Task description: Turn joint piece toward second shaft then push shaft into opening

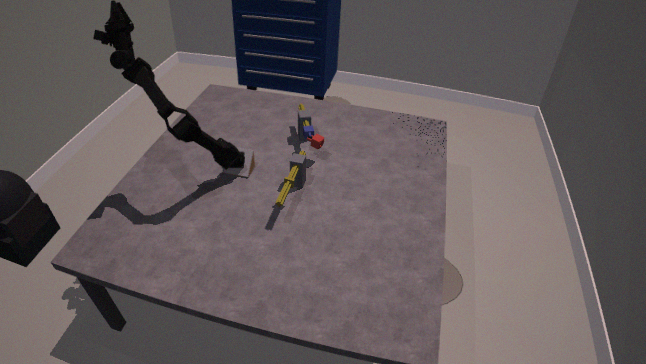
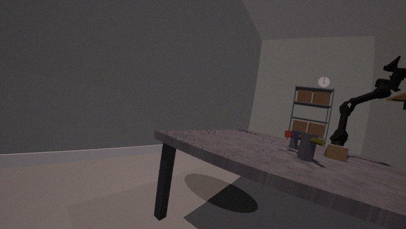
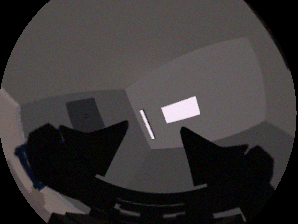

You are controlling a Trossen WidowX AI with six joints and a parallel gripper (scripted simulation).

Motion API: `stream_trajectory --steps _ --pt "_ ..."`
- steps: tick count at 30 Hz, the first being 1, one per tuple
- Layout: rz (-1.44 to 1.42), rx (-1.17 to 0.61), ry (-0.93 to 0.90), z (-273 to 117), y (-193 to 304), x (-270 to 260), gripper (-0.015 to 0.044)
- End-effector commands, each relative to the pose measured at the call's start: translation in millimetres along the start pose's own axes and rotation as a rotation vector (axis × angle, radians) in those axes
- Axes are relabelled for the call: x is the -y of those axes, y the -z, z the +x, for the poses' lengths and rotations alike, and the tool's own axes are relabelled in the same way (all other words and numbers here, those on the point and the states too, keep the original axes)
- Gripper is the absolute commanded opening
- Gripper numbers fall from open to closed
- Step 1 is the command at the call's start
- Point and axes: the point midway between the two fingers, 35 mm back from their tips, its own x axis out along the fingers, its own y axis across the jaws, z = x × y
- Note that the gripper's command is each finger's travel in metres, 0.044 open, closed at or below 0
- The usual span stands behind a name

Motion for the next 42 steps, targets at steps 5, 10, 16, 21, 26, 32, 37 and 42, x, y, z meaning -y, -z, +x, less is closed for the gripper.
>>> stream_trajectory --steps 5,10,16,21,26,32,37,42 --pt "-0.003 -0.010 -0.007 2.7 5.1 -2.8 0.0440" --pt "-0.016 -0.071 -0.045 16.9 35.4 -17.8 0.0440" --pt "-0.011 -0.179 -0.123 32.4 84.4 -46.5 0.0440" --pt "0.009 -0.278 -0.177 42.0 129.4 -66.4 0.0440" --pt "0.041 -0.385 -0.219 47.8 176.7 -82.5 0.0440" --pt "0.056 -0.516 -0.257 49.0 235.0 -97.8 0.0440" --pt "0.040 -0.613 -0.280 43.8 283.3 -105.9 0.0440" --pt "0.032 -0.692 -0.297 36.9 320.9 -111.2 0.0440"
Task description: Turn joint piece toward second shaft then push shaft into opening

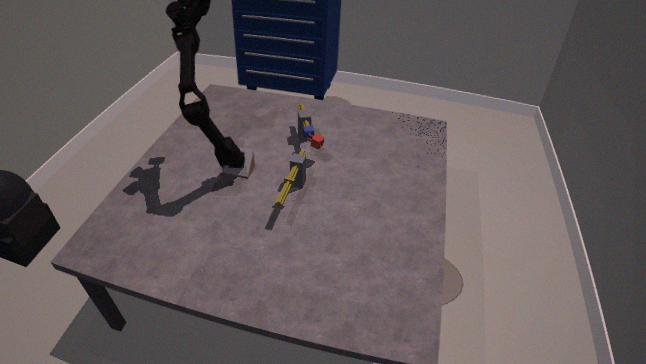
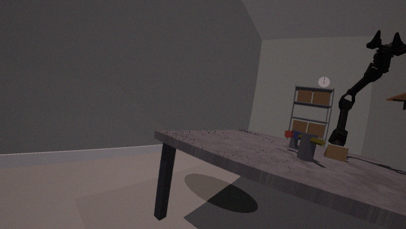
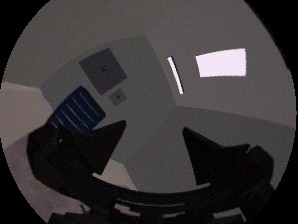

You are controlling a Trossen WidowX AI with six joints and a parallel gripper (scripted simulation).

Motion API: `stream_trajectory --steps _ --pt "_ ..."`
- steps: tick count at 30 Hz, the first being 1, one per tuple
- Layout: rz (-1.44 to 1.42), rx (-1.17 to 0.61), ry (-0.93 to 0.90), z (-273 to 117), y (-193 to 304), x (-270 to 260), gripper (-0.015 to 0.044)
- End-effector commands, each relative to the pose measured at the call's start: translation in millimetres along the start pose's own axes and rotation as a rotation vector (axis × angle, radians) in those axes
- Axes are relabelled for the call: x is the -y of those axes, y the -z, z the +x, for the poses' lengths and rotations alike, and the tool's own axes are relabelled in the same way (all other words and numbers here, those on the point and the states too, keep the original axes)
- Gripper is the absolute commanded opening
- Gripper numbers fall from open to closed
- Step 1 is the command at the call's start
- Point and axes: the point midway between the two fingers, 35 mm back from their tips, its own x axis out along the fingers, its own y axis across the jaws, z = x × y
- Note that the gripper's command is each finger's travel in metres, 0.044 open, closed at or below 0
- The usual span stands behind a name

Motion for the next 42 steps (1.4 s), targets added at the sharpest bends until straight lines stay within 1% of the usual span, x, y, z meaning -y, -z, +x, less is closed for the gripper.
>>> stream_trajectory --steps 1,11,21,31,42 --pt "0.010 -0.050 -0.014 10.7 20.2 -3.6 0.0440" --pt "0.101 -0.259 -0.055 47.6 105.5 -6.5 0.0440" --pt "0.197 -0.497 -0.086 65.9 198.6 -8.8 0.0440" --pt "0.326 -0.751 -0.099 66.1 291.7 -10.8 0.0440" --pt "0.475 -1.031 -0.059 46.2 388.7 -9.6 0.0440"
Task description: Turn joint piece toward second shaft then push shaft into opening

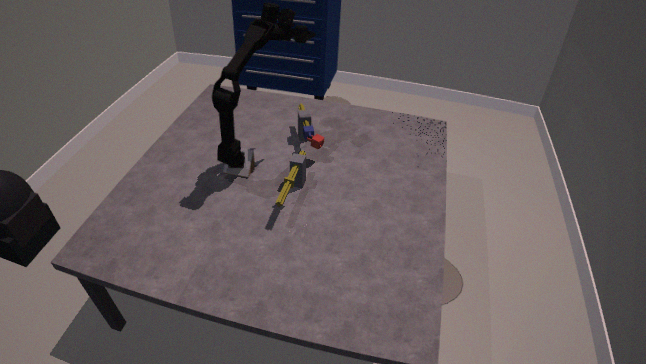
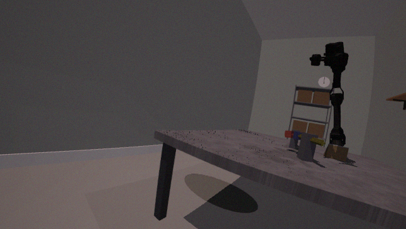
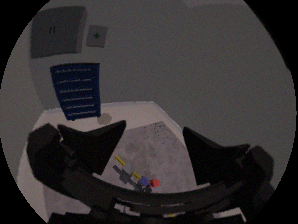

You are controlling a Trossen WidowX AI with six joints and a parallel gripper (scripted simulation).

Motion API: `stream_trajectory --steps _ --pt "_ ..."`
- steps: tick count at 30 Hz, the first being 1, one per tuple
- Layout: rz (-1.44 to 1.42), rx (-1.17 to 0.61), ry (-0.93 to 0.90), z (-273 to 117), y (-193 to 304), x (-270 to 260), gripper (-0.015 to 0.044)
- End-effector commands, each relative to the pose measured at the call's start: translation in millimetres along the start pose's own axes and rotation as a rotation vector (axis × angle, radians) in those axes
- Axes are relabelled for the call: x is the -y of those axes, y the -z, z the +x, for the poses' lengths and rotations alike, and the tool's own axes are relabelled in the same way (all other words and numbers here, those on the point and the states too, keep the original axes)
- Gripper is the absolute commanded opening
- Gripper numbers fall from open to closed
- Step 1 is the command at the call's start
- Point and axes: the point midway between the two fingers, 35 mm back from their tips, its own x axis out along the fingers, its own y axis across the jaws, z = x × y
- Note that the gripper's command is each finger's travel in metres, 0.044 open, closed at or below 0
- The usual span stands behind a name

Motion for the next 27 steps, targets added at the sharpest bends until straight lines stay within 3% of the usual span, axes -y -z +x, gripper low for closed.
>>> stream_trajectory --steps 1,14,27 --pt "0.067 -0.077 0.013 15.7 18.0 14.8 0.0440" --pt "0.339 -0.422 0.093 65.4 110.5 67.0 0.0440" --pt "0.604 -0.759 0.230 84.4 208.3 113.4 0.0440"
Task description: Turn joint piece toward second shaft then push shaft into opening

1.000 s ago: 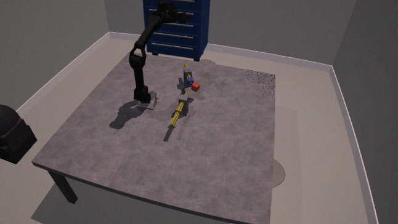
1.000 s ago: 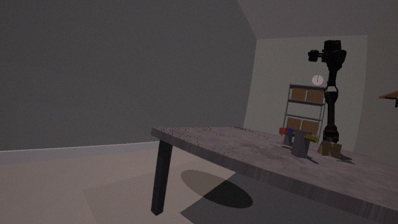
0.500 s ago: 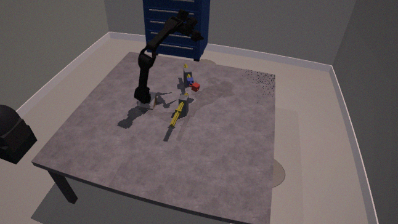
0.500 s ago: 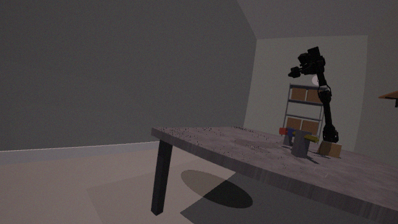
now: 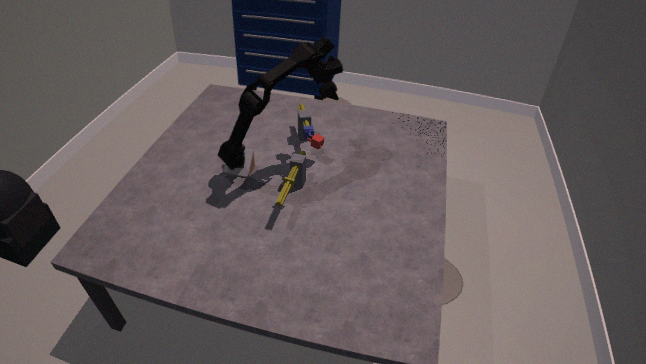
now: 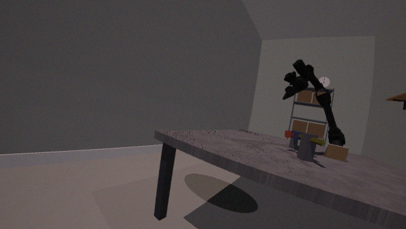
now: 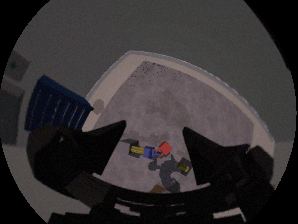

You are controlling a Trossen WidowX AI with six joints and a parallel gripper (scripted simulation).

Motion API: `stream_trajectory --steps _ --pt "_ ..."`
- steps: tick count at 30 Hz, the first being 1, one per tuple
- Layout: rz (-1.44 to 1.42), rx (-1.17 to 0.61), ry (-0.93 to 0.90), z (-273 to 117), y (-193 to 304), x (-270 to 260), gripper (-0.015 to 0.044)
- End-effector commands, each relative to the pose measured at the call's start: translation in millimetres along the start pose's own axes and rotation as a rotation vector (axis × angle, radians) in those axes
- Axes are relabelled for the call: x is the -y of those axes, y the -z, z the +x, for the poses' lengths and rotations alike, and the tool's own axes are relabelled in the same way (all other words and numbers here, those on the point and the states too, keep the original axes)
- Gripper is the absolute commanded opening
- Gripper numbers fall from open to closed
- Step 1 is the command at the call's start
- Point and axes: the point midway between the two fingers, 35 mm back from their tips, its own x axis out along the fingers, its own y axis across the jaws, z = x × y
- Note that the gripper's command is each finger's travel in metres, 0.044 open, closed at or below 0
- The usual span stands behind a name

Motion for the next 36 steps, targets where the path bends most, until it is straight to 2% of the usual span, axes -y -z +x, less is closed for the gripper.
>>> stream_trajectory --steps 1,16,24,36 --pt "0.076 -0.071 0.039 15.5 6.3 19.3 0.0440" --pt "0.383 -0.412 0.251 75.0 56.4 103.1 0.0440" --pt "0.423 -0.457 0.262 88.2 64.7 109.2 0.0440" --pt "0.708 -0.642 0.312 154.7 104.8 123.8 0.0440"
